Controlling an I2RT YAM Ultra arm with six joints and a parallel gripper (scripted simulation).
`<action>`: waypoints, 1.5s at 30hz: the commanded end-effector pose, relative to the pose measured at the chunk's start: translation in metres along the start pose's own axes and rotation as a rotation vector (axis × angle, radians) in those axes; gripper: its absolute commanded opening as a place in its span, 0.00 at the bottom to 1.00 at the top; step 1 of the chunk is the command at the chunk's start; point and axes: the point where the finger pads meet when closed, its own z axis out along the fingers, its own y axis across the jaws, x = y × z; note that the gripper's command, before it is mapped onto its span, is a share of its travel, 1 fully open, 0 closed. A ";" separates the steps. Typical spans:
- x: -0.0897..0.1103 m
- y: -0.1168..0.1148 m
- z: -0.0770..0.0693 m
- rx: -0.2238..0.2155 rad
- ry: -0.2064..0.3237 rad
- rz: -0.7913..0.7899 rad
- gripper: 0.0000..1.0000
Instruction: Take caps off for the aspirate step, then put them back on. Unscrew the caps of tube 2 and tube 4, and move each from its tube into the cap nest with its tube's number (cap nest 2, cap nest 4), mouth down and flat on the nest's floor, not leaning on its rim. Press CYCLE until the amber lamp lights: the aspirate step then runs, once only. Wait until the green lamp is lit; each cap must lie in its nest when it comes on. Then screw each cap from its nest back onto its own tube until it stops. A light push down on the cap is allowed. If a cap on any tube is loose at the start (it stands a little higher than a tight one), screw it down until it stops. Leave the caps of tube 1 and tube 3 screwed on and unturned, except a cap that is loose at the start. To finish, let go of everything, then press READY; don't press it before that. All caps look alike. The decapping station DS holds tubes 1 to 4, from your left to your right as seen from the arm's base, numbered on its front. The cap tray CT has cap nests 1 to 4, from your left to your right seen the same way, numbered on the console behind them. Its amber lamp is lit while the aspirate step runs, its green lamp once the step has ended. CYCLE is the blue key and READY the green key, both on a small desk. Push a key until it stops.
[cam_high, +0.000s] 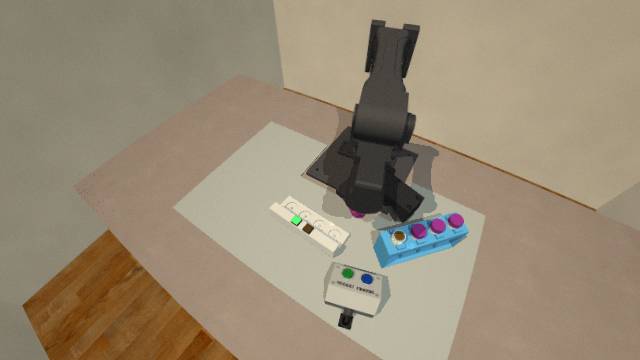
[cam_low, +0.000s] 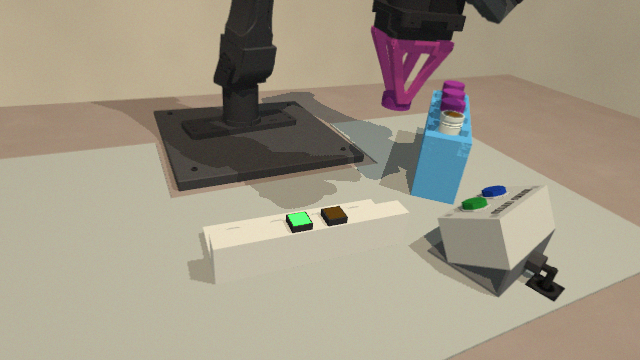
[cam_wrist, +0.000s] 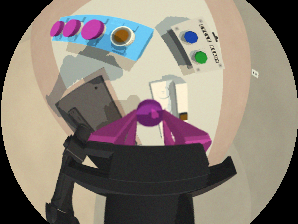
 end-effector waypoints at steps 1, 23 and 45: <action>-0.022 0.007 -0.006 0.012 -0.018 0.038 0.00; -0.100 0.036 -0.008 0.011 -0.020 0.038 0.00; -0.100 0.035 0.017 0.011 -0.021 0.038 0.00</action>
